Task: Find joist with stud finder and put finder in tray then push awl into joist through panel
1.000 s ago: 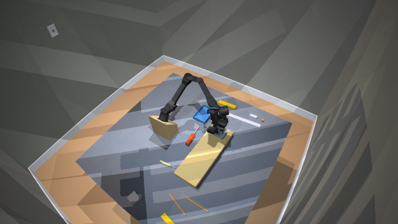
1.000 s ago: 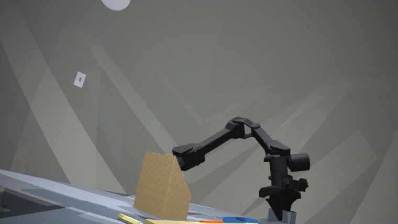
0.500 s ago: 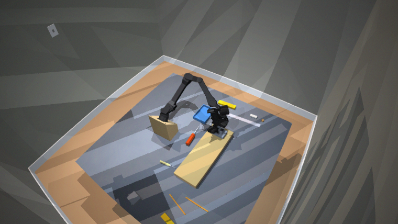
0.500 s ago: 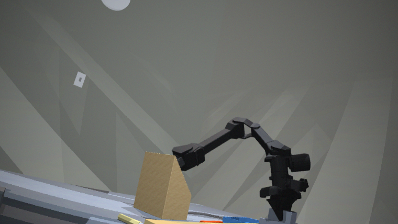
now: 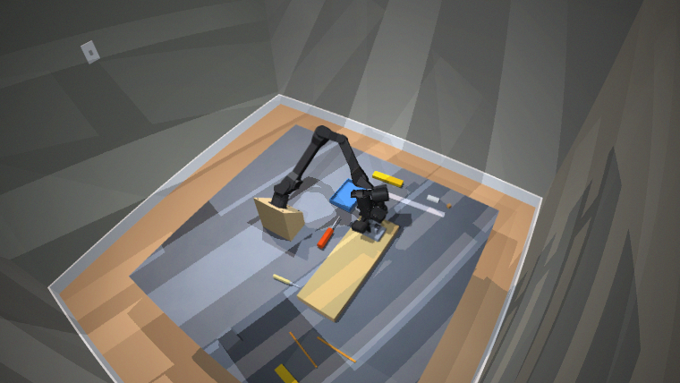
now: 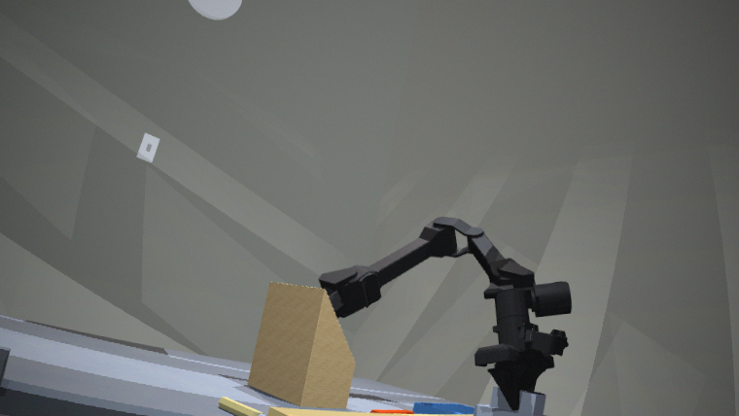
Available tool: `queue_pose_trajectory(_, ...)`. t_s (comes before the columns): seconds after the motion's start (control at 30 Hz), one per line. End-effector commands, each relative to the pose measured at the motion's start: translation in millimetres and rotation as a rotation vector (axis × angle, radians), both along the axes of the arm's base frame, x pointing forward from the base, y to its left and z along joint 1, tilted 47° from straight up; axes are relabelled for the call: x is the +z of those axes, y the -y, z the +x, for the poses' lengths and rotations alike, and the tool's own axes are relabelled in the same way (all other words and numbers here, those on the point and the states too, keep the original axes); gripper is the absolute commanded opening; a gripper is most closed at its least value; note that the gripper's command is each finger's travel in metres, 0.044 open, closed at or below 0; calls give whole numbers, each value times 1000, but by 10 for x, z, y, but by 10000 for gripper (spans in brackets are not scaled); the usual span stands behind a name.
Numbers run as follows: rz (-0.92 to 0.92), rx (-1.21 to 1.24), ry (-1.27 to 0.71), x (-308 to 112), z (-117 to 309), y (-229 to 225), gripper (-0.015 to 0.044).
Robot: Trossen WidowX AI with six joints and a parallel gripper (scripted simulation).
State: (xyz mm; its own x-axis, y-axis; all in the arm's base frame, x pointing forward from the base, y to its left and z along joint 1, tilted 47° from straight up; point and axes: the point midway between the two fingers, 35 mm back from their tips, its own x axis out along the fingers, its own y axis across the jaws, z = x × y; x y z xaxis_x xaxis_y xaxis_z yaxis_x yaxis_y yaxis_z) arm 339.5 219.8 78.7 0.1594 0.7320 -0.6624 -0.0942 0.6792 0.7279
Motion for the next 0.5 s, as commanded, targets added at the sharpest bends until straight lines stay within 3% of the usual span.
queue_pose_trajectory(0.0,0,1,-5,-135,-1,115,0)
queue_pose_trajectory(0.47,-2,1,-5,-480,40,436,0)
